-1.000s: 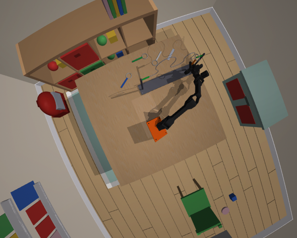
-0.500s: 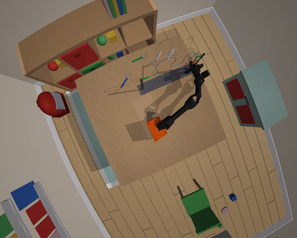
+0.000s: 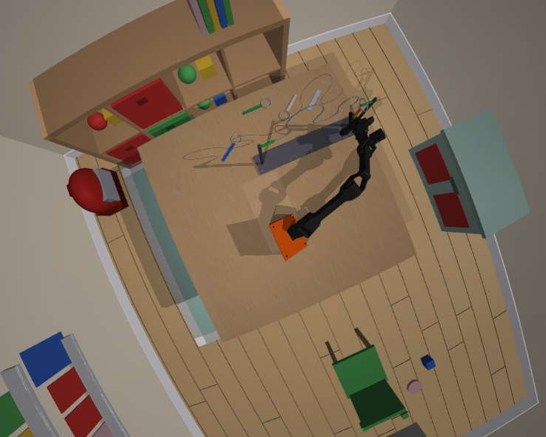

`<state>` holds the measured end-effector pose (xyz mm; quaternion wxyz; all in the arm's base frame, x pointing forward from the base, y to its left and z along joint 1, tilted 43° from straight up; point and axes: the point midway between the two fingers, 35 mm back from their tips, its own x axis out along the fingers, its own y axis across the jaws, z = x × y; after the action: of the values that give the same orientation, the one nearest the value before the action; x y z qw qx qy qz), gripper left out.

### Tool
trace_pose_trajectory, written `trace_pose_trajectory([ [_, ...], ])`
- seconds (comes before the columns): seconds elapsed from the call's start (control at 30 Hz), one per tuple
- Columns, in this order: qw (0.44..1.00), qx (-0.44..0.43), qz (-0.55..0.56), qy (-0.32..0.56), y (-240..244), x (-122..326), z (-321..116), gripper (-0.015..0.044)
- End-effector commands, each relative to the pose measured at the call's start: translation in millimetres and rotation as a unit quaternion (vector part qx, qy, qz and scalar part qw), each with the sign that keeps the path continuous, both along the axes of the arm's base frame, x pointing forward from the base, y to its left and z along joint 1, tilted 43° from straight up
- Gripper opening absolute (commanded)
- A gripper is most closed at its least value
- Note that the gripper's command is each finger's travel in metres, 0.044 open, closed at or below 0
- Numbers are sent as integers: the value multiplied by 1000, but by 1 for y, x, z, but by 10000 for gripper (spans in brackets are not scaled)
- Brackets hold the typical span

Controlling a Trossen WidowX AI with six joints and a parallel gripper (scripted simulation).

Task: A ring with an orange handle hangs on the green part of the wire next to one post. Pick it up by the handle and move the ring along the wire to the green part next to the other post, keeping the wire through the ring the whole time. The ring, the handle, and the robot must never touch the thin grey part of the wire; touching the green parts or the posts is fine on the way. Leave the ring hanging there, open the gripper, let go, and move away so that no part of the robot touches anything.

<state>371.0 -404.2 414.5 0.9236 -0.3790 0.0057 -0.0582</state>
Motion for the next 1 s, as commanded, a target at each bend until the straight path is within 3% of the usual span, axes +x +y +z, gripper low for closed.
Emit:
trace_pose_trajectory([
  [0.0, 1000, 1, -1, -1, 1, 0, 1, -150],
  [0.33, 1000, 2, -8, 6, 2, -2, 0, -150],
  [0.97, 985, 20, -123, 122, 25, -43, -9, -150],
])
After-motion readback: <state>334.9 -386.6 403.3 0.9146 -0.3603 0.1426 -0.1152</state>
